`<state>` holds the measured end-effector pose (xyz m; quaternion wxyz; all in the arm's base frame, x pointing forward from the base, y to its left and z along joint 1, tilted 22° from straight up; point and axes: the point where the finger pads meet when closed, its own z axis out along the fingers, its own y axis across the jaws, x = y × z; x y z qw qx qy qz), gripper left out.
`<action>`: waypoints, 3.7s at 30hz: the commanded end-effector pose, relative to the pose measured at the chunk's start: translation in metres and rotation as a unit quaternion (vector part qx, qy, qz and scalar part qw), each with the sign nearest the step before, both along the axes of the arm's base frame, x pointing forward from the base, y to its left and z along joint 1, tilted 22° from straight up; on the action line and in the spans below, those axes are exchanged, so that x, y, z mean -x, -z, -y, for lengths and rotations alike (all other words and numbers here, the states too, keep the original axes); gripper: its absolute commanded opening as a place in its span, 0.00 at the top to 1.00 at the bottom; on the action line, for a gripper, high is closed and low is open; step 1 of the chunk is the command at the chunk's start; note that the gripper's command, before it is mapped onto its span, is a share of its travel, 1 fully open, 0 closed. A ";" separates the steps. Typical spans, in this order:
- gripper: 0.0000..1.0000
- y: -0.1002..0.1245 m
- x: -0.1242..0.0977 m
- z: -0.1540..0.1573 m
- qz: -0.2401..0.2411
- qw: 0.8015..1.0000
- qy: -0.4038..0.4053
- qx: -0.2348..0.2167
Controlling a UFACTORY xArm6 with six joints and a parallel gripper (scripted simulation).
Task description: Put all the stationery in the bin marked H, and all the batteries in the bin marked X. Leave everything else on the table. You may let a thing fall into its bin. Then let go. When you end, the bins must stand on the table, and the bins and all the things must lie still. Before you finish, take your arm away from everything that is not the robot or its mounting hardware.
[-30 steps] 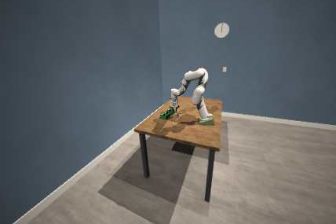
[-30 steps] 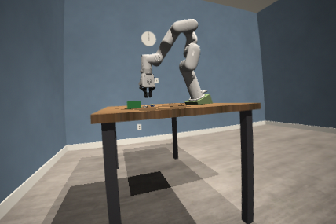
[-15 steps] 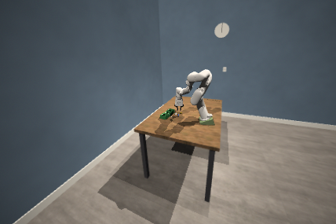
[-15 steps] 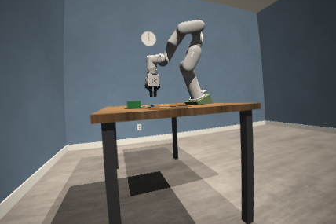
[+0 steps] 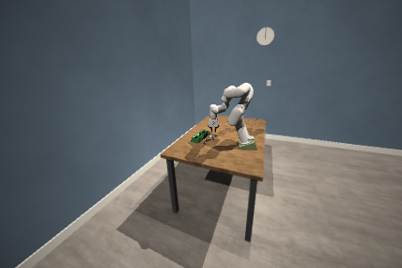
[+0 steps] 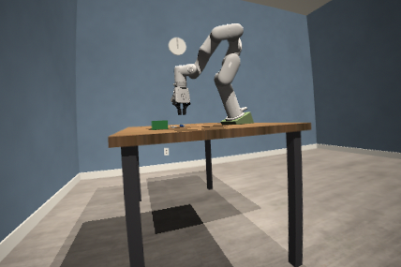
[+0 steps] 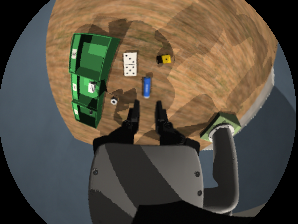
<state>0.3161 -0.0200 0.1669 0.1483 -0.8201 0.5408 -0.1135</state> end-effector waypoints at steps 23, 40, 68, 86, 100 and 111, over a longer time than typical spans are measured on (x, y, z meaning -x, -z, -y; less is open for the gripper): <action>0.72 -0.002 -0.003 -0.002 0.002 1.000 0.000 0.000; 0.72 0.020 -0.011 -0.004 0.002 1.000 0.000 0.000; 0.72 0.057 -0.025 -0.009 0.001 1.000 0.000 0.000; 0.72 0.067 -0.028 -0.010 0.001 1.000 0.000 0.000; 1.00 0.067 -0.028 -0.010 0.001 1.000 0.000 0.000; 1.00 0.067 -0.028 -0.010 0.001 1.000 0.000 0.000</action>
